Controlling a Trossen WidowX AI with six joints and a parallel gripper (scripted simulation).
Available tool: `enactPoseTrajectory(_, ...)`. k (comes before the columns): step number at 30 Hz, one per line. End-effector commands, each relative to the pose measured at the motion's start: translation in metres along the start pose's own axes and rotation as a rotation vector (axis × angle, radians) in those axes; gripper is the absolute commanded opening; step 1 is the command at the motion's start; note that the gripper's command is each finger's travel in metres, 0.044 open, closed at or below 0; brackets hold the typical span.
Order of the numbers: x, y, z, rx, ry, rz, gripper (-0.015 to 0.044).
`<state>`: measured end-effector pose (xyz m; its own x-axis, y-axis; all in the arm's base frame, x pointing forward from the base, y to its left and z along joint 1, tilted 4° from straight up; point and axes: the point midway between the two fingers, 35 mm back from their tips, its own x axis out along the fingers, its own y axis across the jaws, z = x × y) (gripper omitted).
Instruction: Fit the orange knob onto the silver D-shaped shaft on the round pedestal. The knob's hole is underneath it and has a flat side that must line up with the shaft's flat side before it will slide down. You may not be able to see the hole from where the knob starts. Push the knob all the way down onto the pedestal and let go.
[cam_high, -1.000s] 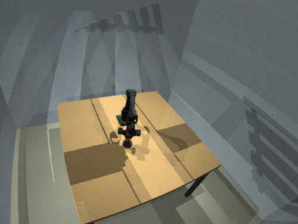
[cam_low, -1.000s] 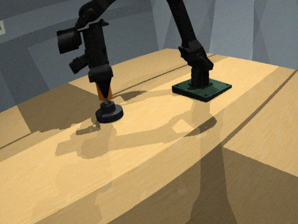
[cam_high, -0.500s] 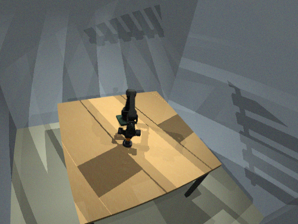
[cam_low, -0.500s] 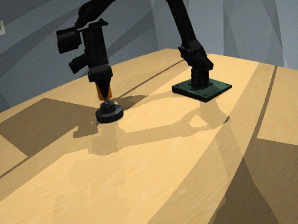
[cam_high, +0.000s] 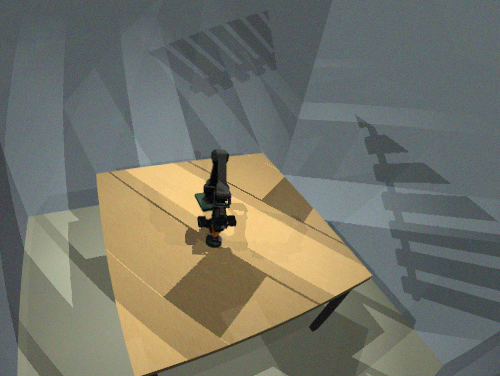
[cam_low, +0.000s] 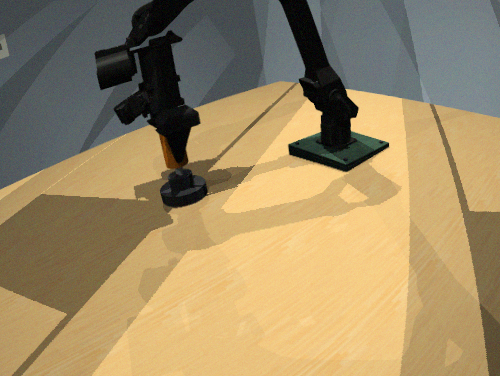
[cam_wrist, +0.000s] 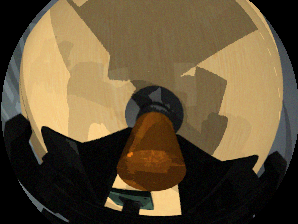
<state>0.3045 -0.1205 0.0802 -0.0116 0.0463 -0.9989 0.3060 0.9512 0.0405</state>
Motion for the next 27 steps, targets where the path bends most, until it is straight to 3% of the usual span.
enactPoseTrajectory(1, 0.0012, -0.0005, 0.0, -0.015, -0.001, -0.003, 0.0)
enactPoseTrajectory(27, 0.003, -0.0003, 0.0011, -0.015, -0.001, -0.003, 0.0)
